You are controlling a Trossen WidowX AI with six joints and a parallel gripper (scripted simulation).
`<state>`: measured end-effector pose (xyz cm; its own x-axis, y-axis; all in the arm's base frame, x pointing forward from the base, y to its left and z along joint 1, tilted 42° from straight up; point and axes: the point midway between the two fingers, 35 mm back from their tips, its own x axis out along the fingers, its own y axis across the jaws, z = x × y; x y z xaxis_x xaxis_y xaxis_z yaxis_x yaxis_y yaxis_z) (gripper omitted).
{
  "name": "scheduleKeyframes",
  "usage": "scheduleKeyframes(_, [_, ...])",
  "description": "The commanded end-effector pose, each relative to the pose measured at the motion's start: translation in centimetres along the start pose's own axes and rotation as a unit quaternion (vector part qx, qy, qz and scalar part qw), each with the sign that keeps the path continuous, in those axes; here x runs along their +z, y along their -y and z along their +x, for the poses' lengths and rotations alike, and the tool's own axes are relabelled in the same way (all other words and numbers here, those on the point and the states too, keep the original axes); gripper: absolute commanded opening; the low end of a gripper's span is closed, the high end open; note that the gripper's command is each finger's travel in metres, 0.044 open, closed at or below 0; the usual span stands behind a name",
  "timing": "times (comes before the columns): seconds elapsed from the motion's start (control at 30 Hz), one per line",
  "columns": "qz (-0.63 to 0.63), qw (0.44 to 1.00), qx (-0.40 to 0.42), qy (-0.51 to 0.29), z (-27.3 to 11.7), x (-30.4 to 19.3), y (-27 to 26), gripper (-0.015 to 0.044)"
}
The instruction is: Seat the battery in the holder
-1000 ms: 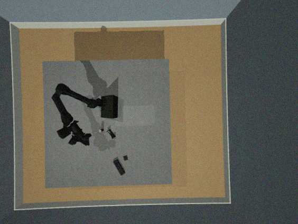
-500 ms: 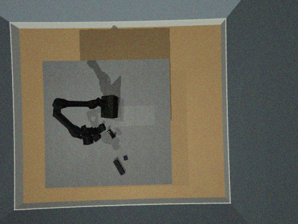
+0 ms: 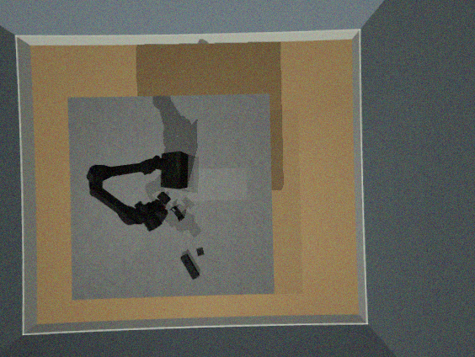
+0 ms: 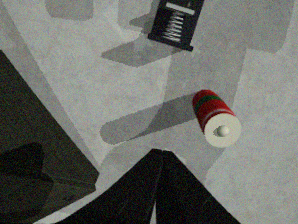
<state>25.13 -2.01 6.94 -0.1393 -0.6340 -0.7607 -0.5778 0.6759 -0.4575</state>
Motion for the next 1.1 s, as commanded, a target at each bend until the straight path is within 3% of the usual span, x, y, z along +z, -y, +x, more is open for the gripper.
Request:
scheduleKeyframes(0.0, [-0.005, 1.000, 0.001, -0.010, 2.5, -0.1, 0.0, 0.0000])
scheduleKeyframes(0.23, [-0.005, 1.000, -0.001, -0.011, 7.5, -0.5, -0.1, 0.0000])
scheduleKeyframes(1.07, [-0.005, 1.000, 0.000, -0.010, 7.6, -0.2, 3.0, 0.0000])
